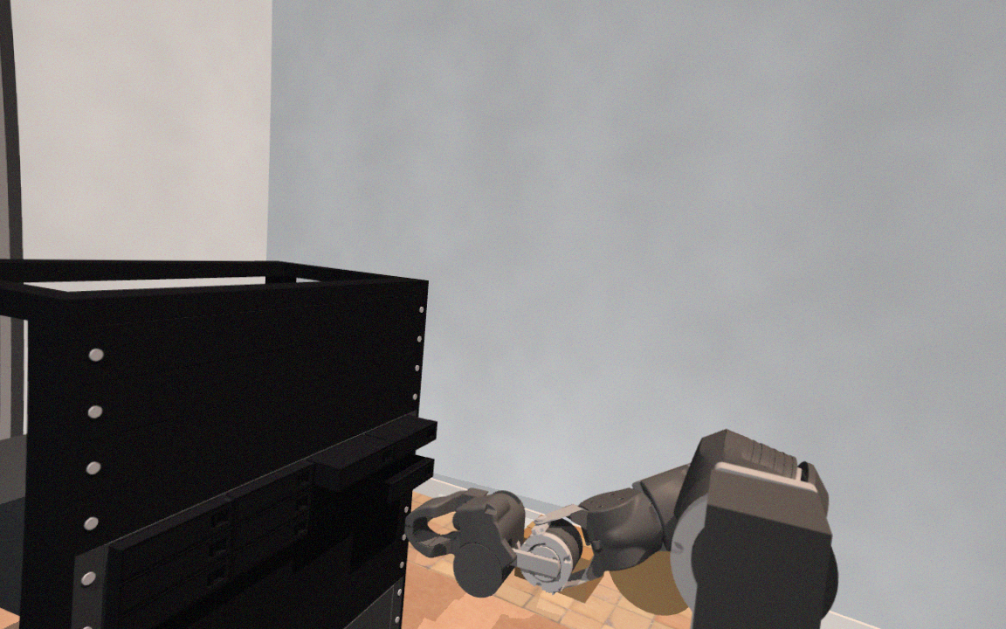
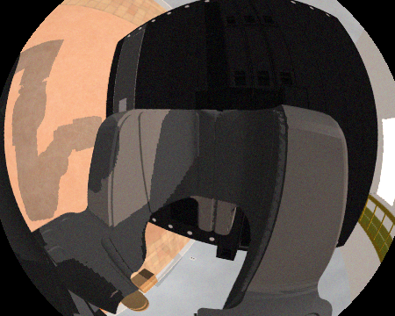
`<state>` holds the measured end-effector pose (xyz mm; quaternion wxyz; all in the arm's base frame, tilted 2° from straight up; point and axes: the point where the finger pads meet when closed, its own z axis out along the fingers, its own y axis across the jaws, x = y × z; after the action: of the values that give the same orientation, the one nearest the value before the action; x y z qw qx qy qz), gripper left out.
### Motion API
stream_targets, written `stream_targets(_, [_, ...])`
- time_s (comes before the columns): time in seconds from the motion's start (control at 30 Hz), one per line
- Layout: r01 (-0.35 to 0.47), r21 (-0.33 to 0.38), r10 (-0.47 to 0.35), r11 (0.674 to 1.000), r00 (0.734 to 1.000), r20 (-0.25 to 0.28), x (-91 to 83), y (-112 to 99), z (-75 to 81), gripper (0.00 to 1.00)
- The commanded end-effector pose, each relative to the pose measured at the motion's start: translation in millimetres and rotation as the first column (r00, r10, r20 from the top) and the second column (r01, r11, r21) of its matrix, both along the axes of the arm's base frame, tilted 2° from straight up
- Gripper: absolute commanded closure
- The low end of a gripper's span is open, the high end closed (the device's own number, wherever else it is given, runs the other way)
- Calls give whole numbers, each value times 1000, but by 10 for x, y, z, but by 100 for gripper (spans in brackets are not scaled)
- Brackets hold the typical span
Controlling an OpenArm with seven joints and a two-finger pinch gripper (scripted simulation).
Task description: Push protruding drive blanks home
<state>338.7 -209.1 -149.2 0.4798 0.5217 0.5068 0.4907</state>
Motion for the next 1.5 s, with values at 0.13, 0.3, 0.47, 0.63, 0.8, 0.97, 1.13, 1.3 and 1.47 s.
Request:
stream_targets(0.13, [38, -44, -37, 998, 999, 27, -65, 93, -29, 100])
stream_targets(0.3, [39, -45, -38, 998, 999, 24, -67, 103, -45, 100])
stream_targets(0.47, [41, -45, -40, 998, 999, 22, -29, 96, -56, 100])
stream_targets(0.63, [40, -45, -39, 998, 999, 22, 149, 89, -62, 100])
stream_targets(0.8, [40, -44, -39, 998, 999, 21, 397, 79, -70, 100])
stream_targets(0.97, [40, -44, -39, 998, 999, 21, 513, 75, -74, 100])
stream_targets(1.13, [39, -44, -38, 998, 999, 23, 582, 76, -69, 100])
stream_targets(1.3, [39, -44, -38, 998, 999, 23, 582, 77, -67, 100])
stream_targets(1.47, [39, -44, -38, 998, 999, 23, 582, 77, -67, 100])
